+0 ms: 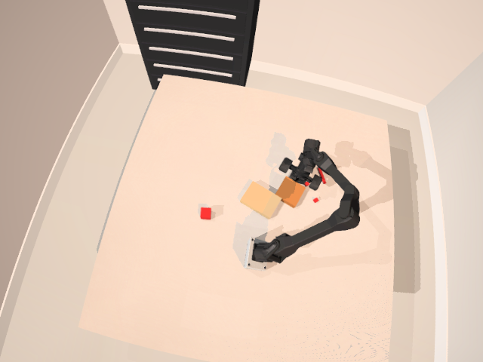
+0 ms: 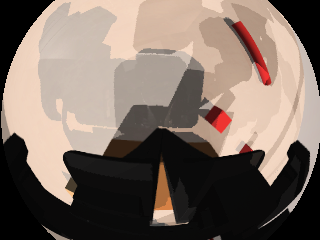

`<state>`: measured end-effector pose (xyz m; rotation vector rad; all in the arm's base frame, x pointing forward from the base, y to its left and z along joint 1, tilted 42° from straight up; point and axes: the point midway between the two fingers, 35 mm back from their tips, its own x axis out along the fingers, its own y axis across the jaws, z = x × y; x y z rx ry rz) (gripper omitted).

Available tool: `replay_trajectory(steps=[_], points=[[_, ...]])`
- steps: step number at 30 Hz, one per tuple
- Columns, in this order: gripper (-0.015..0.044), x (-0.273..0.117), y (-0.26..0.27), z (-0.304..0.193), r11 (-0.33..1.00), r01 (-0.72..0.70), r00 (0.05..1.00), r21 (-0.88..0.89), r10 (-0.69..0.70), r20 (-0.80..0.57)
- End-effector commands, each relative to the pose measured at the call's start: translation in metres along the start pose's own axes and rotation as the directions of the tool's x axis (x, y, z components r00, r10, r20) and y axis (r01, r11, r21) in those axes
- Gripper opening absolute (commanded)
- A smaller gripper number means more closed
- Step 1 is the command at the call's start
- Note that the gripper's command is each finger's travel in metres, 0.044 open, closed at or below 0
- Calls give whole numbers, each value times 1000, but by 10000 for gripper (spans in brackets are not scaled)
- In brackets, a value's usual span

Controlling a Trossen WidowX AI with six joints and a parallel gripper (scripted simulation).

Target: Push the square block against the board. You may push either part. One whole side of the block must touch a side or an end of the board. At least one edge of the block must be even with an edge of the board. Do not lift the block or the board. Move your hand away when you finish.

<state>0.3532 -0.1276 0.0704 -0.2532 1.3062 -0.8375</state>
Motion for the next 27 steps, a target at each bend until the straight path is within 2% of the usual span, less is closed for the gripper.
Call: replay_trajectory(steps=[1,27], points=[[0,0,-1,-5,1000,1,1000,0,-1,-4],[0,-1,0,-21,1000,1,1000,-1,-1,-5]])
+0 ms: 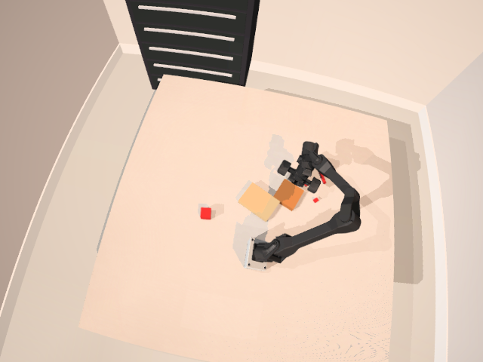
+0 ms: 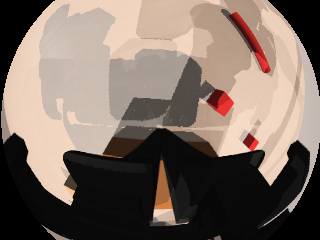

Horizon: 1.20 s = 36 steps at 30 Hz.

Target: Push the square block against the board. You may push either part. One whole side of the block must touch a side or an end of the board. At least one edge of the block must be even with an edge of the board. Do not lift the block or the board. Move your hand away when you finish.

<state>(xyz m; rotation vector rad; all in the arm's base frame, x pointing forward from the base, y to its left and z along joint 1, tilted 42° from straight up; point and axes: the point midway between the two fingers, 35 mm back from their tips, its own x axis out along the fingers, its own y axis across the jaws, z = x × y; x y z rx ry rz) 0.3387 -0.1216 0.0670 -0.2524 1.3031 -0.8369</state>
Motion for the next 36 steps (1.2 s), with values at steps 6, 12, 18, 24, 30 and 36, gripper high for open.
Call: replay_trajectory(steps=[6,12,18,24,30,36], points=[[0,1,-1,-9,1000,2,1000,-2,-2,-8],[0,1,-1,-13,1000,2,1000,-2,-2,-8],[0,1,0,-17,1000,2,1000,-2,-2,-8],[0,1,0,-21,1000,2,1000,-3,-2,-9],[0,1,0,-25,1000,2,1000,-3,-2,-9],[0,1,0,-29,1000,2,1000,-3,-2,-9]])
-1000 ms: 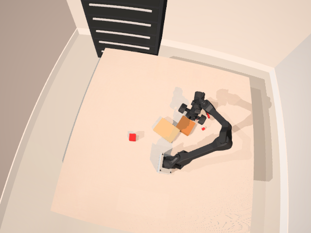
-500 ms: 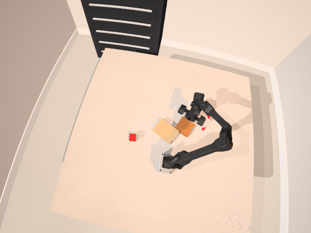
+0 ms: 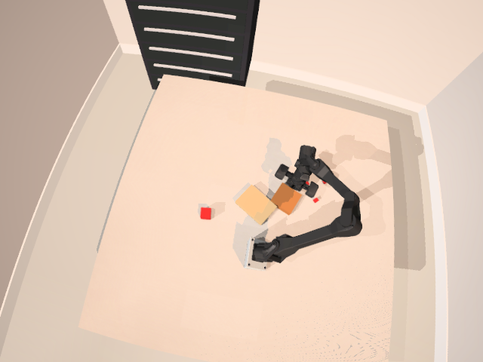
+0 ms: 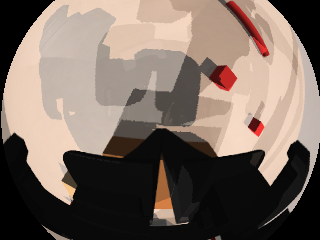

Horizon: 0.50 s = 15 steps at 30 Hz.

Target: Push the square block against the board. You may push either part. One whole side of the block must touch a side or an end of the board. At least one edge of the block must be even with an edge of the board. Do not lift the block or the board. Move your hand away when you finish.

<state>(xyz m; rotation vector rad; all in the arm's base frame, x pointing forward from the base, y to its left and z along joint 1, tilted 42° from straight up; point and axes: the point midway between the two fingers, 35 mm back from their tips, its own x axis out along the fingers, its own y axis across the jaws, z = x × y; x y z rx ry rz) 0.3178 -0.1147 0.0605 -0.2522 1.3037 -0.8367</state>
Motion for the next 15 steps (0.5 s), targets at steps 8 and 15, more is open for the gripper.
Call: replay_trajectory(steps=[8,15], points=[[0,1,-1,-11,1000,2,1000,-3,-2,-9],[0,1,-1,-16,1000,2,1000,-3,-2,-9]])
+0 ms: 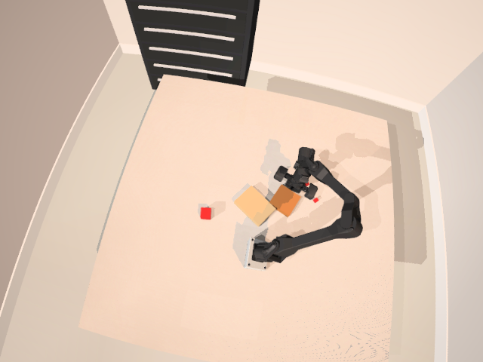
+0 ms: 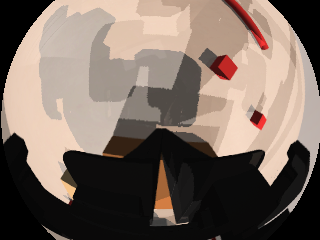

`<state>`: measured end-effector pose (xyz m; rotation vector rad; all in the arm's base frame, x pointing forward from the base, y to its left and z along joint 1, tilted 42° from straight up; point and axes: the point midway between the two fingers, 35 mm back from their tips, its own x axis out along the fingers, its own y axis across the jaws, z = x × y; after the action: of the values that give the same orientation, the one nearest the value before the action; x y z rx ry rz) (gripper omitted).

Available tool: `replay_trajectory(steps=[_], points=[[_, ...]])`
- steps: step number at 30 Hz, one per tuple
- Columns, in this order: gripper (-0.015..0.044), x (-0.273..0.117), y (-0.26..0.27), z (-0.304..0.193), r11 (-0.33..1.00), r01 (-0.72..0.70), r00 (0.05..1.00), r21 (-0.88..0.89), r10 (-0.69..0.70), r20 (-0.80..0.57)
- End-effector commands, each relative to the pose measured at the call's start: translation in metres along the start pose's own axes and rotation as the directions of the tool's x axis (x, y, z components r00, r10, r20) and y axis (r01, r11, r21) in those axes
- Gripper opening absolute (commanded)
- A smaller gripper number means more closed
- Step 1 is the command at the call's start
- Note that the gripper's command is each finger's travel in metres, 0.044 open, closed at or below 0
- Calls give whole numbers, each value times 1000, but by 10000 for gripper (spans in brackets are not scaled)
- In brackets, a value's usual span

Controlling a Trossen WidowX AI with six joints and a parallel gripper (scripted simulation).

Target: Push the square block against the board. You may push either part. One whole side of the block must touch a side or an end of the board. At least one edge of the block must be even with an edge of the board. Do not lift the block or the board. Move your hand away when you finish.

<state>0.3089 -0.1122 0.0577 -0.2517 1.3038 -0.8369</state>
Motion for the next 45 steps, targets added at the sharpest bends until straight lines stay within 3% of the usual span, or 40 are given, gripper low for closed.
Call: replay_trajectory(steps=[1,45], points=[[0,1,-1,-7,1000,2,1000,-4,-2,-9],[0,3,-1,-37,1000,3,1000,-5,-3,-10]])
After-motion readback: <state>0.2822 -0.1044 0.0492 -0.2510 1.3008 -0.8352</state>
